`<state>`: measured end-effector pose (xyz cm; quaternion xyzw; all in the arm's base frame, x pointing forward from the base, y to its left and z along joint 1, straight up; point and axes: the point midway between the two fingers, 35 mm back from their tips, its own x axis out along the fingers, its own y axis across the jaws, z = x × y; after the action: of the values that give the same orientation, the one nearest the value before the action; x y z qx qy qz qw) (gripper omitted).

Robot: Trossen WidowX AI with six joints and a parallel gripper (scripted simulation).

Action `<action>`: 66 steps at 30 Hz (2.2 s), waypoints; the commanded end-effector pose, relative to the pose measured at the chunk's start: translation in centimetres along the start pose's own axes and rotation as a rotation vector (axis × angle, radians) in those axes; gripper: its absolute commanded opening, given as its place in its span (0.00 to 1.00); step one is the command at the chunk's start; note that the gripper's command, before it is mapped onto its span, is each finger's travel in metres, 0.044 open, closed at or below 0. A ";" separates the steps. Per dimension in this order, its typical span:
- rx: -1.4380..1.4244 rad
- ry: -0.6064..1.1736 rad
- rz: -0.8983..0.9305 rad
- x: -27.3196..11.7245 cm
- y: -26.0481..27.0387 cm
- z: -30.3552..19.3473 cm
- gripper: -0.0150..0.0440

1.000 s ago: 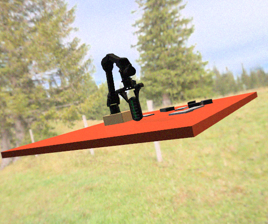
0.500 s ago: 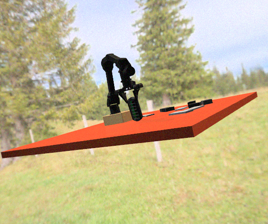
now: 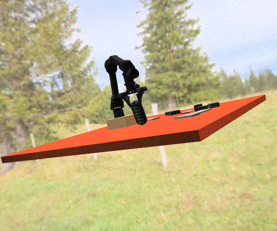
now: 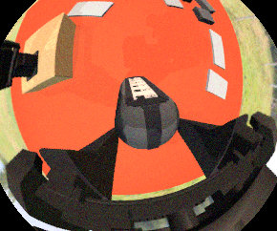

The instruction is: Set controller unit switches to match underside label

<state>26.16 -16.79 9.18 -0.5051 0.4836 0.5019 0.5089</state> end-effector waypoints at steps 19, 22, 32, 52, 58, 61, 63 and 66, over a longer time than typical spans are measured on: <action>-0.004 0.038 0.008 0.7 0.0 -1.6 0.83; -0.004 0.038 0.008 0.8 0.0 -1.9 0.83; -0.004 0.039 0.008 1.1 0.0 -2.6 0.83; -0.004 0.040 0.008 1.9 0.1 -4.0 0.83; -0.004 0.040 0.008 2.1 0.1 -4.4 0.83; -0.004 0.041 0.008 2.3 0.1 -4.6 0.83; -0.004 0.041 0.008 2.3 0.1 -4.8 0.83; -0.004 0.041 0.008 2.5 0.1 -5.0 0.83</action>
<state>26.25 -21.71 7.10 -0.5175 0.4969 0.4875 0.4976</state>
